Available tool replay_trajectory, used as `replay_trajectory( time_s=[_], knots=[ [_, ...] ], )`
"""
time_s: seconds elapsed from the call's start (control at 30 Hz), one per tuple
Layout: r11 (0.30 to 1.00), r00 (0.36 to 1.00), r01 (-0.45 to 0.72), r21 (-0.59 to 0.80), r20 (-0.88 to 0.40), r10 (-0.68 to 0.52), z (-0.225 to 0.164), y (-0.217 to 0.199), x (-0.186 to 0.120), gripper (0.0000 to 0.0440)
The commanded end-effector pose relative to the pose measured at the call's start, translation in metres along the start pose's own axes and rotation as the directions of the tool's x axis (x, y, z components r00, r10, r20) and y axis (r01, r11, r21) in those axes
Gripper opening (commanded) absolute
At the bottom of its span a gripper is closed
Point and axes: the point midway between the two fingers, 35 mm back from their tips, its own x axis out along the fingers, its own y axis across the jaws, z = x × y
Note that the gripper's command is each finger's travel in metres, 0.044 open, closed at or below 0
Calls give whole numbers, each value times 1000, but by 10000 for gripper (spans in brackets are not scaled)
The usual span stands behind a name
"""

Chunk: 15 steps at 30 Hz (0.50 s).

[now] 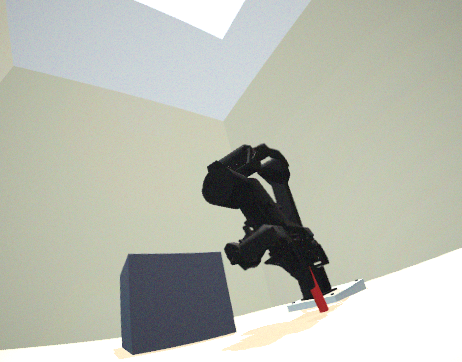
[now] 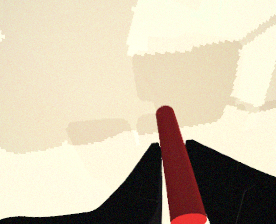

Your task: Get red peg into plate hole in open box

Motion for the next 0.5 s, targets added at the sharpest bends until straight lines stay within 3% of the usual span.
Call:
replay_trajectory(
  time_s=[0.0, 0.47],
  knots=[
    [998, 998, -62, -27, -32, 61, -7, 9, -13, 0],
    [953, 958, -278, -121, -106, 266, -24, 20, -73, 0]
  ],
)
